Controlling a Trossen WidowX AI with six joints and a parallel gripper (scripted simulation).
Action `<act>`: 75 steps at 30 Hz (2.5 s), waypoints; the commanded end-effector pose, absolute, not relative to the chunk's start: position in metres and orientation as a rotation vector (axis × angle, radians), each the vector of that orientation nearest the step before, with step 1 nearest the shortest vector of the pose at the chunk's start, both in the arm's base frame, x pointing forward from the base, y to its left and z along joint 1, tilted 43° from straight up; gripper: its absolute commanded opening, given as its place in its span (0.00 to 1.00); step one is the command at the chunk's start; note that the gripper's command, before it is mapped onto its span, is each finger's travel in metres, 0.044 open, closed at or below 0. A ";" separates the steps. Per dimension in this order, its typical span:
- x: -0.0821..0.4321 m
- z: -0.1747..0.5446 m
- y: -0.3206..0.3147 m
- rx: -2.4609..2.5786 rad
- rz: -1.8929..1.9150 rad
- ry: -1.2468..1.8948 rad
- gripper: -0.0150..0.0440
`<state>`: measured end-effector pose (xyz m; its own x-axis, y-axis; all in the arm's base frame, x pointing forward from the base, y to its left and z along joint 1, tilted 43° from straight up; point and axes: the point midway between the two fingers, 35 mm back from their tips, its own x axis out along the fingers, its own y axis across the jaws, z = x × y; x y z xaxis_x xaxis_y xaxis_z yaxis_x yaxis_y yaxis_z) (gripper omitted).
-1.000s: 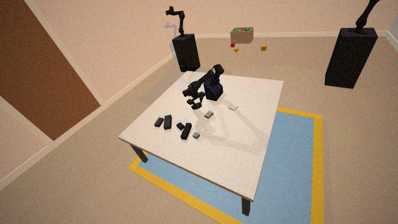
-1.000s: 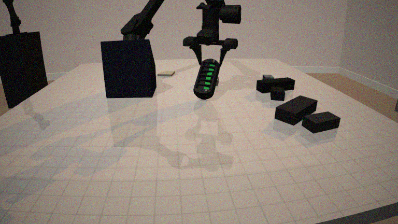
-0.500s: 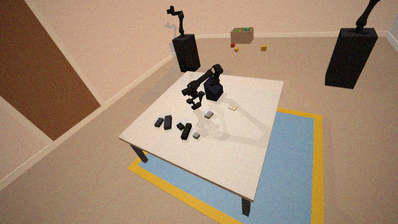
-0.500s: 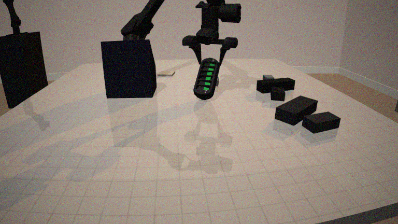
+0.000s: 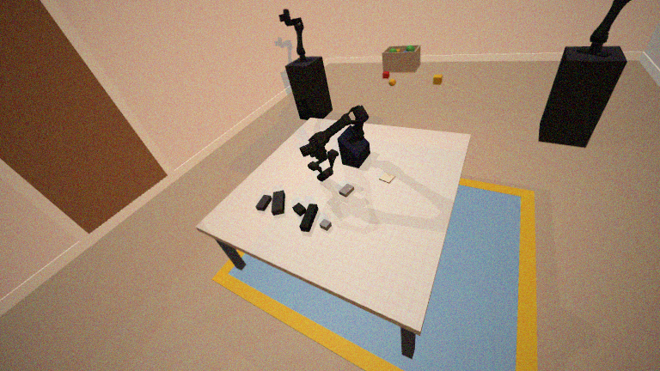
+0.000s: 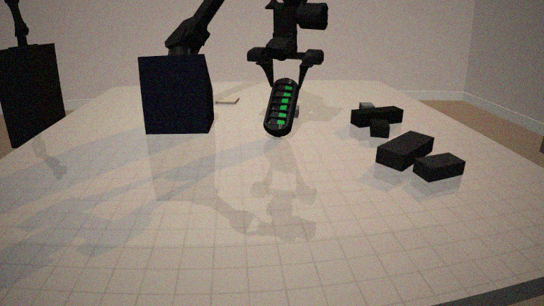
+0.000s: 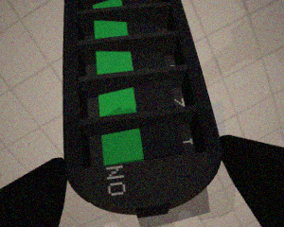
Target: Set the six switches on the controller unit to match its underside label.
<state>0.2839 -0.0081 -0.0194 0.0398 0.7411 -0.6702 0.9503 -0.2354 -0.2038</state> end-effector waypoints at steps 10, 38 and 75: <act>0.282 -0.023 -0.021 2.045 -0.982 1.724 0.82; 0.274 -0.032 -0.042 2.091 -0.934 1.751 0.82; 0.264 -0.049 -0.068 2.154 -0.865 1.786 0.83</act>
